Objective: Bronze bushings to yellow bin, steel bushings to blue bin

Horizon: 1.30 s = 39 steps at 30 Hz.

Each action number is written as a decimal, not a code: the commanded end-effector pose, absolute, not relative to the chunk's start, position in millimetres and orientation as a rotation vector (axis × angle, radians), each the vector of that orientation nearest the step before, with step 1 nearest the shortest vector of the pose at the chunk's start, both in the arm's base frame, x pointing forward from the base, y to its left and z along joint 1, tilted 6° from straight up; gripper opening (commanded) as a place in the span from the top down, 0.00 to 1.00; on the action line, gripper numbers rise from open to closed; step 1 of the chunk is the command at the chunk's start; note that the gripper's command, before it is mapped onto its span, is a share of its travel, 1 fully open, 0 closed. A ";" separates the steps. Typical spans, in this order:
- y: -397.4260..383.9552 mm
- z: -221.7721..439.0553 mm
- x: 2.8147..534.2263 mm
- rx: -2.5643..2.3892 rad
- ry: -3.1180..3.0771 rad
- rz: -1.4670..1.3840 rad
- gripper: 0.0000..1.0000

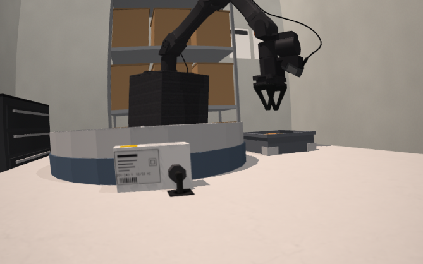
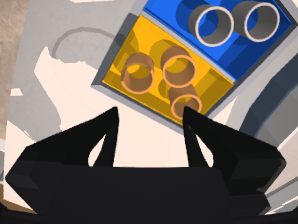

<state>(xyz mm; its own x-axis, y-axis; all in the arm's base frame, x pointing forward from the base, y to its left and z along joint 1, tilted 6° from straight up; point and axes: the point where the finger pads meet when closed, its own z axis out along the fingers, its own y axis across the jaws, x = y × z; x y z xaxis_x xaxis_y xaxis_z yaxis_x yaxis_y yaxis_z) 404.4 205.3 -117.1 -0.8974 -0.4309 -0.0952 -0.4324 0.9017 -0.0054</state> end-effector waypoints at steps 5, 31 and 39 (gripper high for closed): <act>210.7 -46.6 409.0 -0.672 2.930 0.044 0.00; 207.2 -8.4 399.0 -0.677 2.947 0.038 0.00; 207.2 -8.4 399.0 -0.677 2.947 0.038 0.00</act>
<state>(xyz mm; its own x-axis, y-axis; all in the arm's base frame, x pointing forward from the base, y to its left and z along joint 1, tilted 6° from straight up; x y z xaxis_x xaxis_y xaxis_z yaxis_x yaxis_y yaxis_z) 395.9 201.0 -15.9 -0.8972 -0.4308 -0.0967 -0.4324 0.9017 -0.0054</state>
